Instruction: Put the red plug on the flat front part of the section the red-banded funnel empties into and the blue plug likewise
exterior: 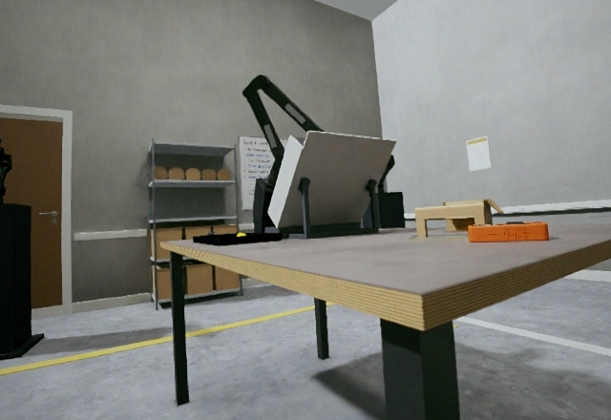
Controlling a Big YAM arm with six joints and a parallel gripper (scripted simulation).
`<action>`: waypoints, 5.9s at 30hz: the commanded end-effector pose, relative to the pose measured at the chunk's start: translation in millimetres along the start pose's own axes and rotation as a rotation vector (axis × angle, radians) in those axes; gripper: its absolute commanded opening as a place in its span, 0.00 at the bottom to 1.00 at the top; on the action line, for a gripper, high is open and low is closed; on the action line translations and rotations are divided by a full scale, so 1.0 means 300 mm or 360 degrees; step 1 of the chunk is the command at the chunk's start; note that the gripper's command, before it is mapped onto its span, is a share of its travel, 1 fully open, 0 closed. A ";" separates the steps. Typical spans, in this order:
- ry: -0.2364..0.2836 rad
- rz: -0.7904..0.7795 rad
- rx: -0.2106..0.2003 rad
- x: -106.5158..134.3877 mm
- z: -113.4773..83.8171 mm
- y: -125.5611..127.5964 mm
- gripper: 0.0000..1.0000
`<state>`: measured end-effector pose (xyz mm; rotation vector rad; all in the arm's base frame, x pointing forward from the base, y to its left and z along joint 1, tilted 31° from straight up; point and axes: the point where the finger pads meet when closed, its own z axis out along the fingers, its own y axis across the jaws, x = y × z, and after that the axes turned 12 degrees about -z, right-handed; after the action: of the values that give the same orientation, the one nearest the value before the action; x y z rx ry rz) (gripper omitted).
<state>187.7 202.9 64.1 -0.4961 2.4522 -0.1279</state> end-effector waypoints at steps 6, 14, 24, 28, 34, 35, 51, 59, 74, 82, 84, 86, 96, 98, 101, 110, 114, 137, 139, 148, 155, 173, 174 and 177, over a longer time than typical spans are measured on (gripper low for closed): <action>0.0013 0.0098 -0.0063 -0.048 0.043 0.178 0.63; 0.0079 0.0093 -0.0074 -0.021 0.103 0.301 0.63; 0.0123 0.0090 -0.0082 -0.004 0.144 0.385 0.63; 0.0137 0.0098 -0.0078 -0.002 0.160 0.404 0.63; 0.0149 0.0092 -0.0071 0.003 0.167 0.413 0.63; 0.0149 0.0092 -0.0074 0.003 0.167 0.417 0.63; 0.0153 0.0078 -0.0073 0.012 0.170 0.419 0.63; 0.0153 0.0078 -0.0073 0.012 0.170 0.419 0.63; 0.0153 0.0078 -0.0073 0.012 0.170 0.419 0.63; 0.0168 0.0079 -0.0047 0.016 0.213 0.387 0.63; 0.0168 0.0079 -0.0047 0.016 0.213 0.387 0.63; 0.0177 0.0072 -0.0038 0.032 0.241 0.377 0.63; 0.0163 0.0083 -0.0052 0.029 0.425 0.405 0.63; 0.0164 0.0082 -0.0050 0.034 0.455 0.405 0.63; 0.0165 0.0082 -0.0049 0.036 0.468 0.405 0.63; 0.0172 0.0060 -0.0045 0.057 0.491 0.403 0.63; 0.0177 0.0063 -0.0040 0.062 0.491 0.399 0.63; 0.0177 0.0063 -0.0040 0.062 0.491 0.399 0.63; 0.0177 0.0064 -0.0039 0.063 0.494 0.398 0.63; 0.0167 0.0079 -0.0044 0.048 0.524 0.400 0.63; 0.0167 0.0079 -0.0044 0.052 0.553 0.399 0.63; 0.0172 0.0076 -0.0041 0.067 0.610 0.395 0.63; 0.0174 0.0076 -0.0039 0.068 0.610 0.393 0.63; 0.0176 0.0075 -0.0037 0.072 0.610 0.390 0.63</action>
<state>239.3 308.0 -114.6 -0.4579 2.5721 -0.1072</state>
